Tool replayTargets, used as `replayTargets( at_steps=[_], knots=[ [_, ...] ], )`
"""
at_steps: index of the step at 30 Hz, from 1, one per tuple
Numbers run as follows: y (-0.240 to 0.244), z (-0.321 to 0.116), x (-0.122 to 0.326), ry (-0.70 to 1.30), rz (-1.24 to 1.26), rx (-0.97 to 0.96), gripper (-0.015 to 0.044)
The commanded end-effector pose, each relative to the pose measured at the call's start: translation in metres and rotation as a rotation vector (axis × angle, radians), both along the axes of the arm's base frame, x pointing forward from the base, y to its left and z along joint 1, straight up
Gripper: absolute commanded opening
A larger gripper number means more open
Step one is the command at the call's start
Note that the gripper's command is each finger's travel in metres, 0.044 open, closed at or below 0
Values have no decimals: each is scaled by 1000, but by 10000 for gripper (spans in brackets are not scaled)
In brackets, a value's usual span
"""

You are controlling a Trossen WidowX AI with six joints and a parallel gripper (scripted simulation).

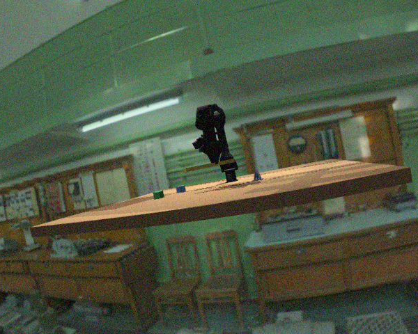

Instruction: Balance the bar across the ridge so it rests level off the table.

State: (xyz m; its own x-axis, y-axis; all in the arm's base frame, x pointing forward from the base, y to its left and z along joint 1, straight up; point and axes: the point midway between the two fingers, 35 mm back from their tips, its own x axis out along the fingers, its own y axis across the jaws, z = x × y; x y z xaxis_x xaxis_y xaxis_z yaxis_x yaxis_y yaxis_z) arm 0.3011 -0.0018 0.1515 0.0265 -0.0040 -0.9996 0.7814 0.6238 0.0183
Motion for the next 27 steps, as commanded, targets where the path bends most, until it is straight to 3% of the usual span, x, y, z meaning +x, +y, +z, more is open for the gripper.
replayTargets(
  at_steps=[1,27],
  knots=[
    [13,1,0,-2,-50,6,0],
    [113,2,-15,1,-420,26,0]
  ],
)
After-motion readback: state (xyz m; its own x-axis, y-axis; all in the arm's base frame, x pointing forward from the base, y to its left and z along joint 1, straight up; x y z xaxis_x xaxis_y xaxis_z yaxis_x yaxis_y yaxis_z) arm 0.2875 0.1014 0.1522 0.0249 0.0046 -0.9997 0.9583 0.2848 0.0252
